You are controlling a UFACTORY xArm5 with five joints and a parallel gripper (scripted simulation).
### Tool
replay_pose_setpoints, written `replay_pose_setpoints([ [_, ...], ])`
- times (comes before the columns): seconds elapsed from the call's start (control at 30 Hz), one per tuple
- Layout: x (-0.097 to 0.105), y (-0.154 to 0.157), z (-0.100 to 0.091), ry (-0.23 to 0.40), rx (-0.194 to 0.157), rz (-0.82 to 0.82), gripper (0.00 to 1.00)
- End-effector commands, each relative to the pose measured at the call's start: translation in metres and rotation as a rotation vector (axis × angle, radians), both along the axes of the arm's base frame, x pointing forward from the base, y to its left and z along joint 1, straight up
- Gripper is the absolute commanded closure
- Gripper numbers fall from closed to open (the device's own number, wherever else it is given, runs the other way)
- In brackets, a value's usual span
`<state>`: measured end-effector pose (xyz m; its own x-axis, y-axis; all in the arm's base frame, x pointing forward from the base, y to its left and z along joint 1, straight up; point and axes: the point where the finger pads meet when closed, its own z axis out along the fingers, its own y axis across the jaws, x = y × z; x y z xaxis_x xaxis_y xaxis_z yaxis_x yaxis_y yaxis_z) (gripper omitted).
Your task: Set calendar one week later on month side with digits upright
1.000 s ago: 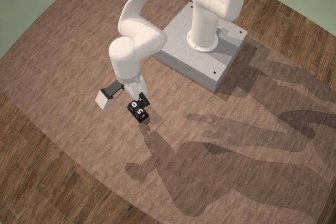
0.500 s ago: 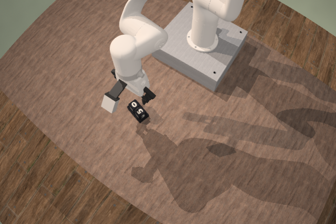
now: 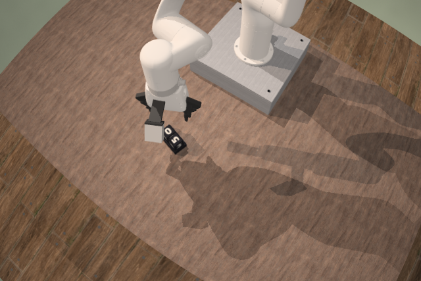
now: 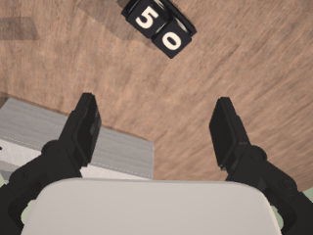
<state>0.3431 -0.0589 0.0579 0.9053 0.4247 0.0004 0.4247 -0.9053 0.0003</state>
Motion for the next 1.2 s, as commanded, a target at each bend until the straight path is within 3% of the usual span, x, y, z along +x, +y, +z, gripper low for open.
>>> replay_pose_setpoints([
  [0.0, -0.003, -0.002, 0.0, -0.005, -0.001, 0.162, 0.0],
  [0.6, -0.019, -0.008, -0.004, -0.004, -0.003, 0.694, 0.0],
  [0.7, -0.02, -0.008, -0.004, -0.004, -0.003, 0.713, 0.0],
  [1.17, -0.033, -0.012, -0.007, -0.003, -0.004, 1.179, 0.0],
])
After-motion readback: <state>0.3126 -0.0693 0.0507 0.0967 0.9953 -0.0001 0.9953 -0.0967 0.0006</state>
